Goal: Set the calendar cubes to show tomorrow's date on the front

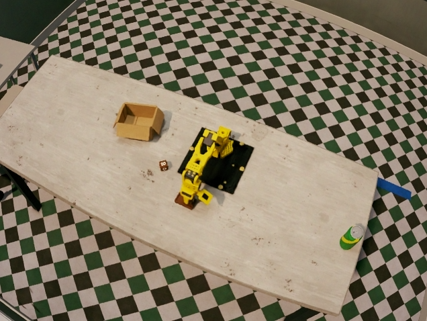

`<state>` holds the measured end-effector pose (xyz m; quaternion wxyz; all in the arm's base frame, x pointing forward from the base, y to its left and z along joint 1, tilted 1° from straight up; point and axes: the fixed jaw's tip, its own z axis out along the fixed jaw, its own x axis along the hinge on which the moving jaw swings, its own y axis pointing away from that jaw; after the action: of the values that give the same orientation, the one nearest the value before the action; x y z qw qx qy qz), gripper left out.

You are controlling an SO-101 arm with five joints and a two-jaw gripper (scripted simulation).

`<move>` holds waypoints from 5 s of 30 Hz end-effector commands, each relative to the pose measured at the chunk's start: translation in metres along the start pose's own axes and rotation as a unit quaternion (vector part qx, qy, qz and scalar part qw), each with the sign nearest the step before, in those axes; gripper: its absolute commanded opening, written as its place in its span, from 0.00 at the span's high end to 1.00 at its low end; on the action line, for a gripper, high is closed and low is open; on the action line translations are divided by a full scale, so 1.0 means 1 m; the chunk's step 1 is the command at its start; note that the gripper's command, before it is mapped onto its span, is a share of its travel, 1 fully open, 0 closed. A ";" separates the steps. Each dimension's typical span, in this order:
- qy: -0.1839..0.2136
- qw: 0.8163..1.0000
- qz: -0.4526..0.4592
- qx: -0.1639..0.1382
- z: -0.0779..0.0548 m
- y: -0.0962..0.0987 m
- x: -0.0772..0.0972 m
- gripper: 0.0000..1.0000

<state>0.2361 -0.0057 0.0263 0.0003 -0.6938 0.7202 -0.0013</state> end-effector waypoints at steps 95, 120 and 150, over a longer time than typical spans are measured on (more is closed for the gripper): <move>-0.001 1.000 0.001 0.001 0.017 0.002 -0.001 0.74; -0.001 1.000 0.001 0.003 0.012 0.001 -0.001 0.64; -0.001 1.000 0.001 0.019 -0.043 0.002 0.000 0.64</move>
<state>0.2324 -0.0056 0.0628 0.0043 -0.6938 0.7201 -0.0053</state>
